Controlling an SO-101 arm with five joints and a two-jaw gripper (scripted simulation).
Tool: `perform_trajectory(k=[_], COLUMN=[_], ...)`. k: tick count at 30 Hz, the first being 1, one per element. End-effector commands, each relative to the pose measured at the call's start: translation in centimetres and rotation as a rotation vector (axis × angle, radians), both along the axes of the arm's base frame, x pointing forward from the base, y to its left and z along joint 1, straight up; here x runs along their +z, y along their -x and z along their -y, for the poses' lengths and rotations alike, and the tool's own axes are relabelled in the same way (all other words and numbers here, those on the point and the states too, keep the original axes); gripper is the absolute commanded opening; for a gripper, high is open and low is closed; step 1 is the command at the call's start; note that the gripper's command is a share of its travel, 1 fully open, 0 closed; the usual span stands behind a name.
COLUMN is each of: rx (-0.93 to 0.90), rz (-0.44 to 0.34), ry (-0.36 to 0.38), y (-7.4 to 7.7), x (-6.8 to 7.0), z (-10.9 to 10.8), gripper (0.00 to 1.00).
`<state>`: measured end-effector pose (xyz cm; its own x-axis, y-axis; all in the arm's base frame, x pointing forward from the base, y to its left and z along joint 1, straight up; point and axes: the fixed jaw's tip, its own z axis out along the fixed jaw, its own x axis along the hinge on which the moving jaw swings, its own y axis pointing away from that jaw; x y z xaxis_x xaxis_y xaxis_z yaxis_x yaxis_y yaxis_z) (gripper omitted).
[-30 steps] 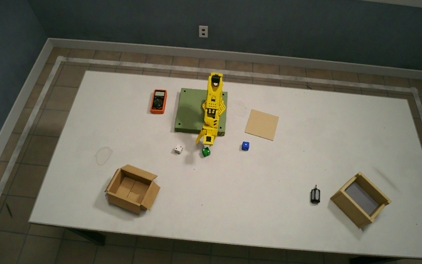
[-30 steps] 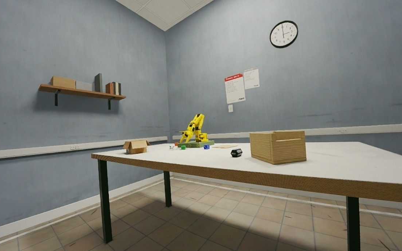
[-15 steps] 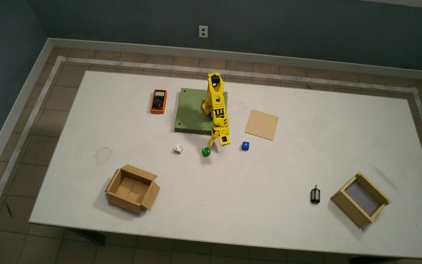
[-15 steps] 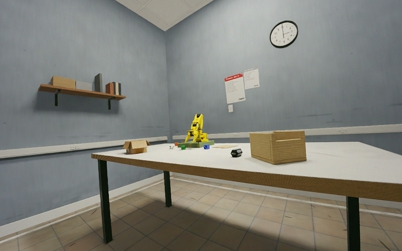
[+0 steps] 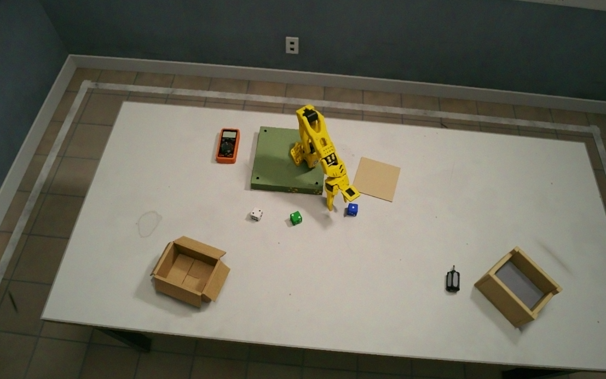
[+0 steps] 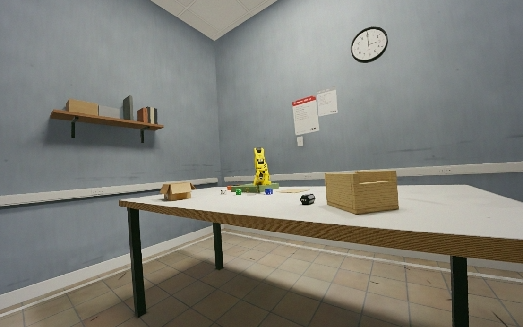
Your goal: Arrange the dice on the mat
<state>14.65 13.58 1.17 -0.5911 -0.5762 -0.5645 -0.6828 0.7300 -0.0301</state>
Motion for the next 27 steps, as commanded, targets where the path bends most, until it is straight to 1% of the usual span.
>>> perform_trajectory(k=[1,4,8,11,12,27], rx=[0.070,0.097,0.107,0.107,0.104,0.104], rz=[0.002,0.002,0.002,0.002,0.013,0.013], ry=[-0.009,-0.009,-0.009,-0.009,-0.024,-0.024], y=[0.7,1.1,1.2,1.2,0.8,0.8], x=[0.0,0.0,0.0,0.0,0.1,0.1], z=[-1.5,-1.9,-2.1,-2.1,-2.5,-2.5], gripper=[0.35,0.35,0.35,0.35,0.35,0.35])
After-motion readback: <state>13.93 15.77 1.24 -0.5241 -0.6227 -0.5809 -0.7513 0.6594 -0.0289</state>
